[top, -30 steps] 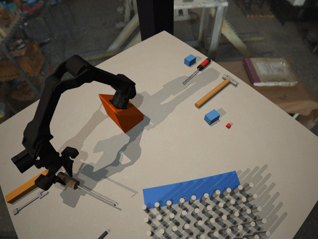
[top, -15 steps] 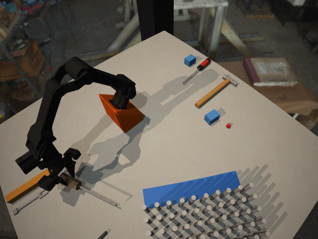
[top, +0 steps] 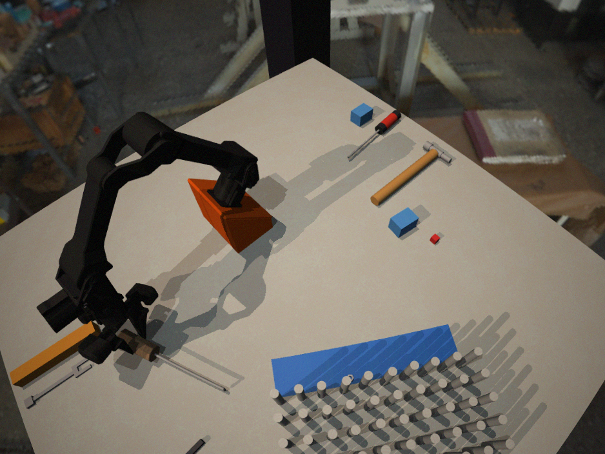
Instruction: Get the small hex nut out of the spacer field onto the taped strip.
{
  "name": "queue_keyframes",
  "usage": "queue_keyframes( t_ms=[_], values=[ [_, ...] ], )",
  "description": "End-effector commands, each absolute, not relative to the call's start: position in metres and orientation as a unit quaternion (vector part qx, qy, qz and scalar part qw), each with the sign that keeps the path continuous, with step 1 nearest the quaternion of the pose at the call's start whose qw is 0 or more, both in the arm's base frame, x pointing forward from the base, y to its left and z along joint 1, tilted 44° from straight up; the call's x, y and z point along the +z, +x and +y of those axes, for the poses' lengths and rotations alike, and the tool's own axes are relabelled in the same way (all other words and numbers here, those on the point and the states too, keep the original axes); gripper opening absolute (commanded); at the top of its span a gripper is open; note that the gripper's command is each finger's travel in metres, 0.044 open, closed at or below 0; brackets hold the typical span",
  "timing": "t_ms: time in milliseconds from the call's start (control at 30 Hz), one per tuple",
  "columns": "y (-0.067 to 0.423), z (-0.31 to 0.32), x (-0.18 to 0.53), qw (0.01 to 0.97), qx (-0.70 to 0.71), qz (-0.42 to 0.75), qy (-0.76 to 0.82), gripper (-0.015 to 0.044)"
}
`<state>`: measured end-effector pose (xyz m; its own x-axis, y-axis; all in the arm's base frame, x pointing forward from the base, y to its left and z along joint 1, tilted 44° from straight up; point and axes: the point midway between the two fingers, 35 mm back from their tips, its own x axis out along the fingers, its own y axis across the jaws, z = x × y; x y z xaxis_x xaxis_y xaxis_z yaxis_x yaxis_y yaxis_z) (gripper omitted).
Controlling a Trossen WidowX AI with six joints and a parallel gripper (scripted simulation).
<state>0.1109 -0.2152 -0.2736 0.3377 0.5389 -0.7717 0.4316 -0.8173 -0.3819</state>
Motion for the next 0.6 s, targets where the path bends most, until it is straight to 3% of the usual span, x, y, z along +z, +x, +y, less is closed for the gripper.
queue_keyframes(
  t_ms=[0,133,567],
  values=[
    [0.1119,-0.2120,-0.2754,0.057,0.490,-0.295,-0.818,0.0000],
    [0.1115,-0.2083,-0.2778,0.057,0.490,-0.295,-0.818,0.0000],
    [0.1105,-0.2105,-0.2768,0.054,0.493,-0.297,-0.816,0.0341]
  ],
)
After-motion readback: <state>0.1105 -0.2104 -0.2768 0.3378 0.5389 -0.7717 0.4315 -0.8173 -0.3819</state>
